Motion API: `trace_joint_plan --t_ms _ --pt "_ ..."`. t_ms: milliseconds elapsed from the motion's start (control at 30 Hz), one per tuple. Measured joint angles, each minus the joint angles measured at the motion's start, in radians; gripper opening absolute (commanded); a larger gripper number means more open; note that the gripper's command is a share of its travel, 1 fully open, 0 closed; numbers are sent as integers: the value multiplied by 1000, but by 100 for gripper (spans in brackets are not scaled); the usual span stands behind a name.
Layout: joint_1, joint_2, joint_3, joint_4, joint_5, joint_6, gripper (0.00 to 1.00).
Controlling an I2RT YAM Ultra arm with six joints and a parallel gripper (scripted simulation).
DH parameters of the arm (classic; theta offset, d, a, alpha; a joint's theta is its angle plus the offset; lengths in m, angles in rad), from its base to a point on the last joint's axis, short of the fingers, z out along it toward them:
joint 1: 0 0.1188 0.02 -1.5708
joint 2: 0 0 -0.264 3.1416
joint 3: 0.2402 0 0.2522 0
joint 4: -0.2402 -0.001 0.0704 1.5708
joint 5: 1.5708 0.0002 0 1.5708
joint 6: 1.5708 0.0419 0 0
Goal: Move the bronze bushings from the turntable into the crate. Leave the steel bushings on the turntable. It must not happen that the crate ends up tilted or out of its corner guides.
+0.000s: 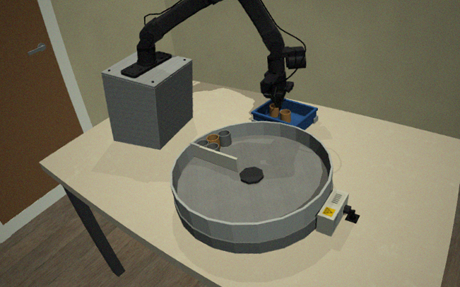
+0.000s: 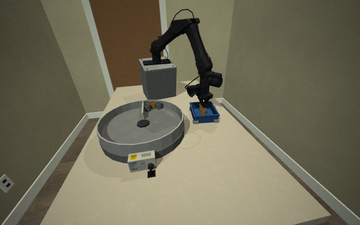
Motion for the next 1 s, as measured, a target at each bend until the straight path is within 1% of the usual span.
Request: trace_joint_plan --t_ms 1000 --pt "0 -5 -15 6 0 0 0"
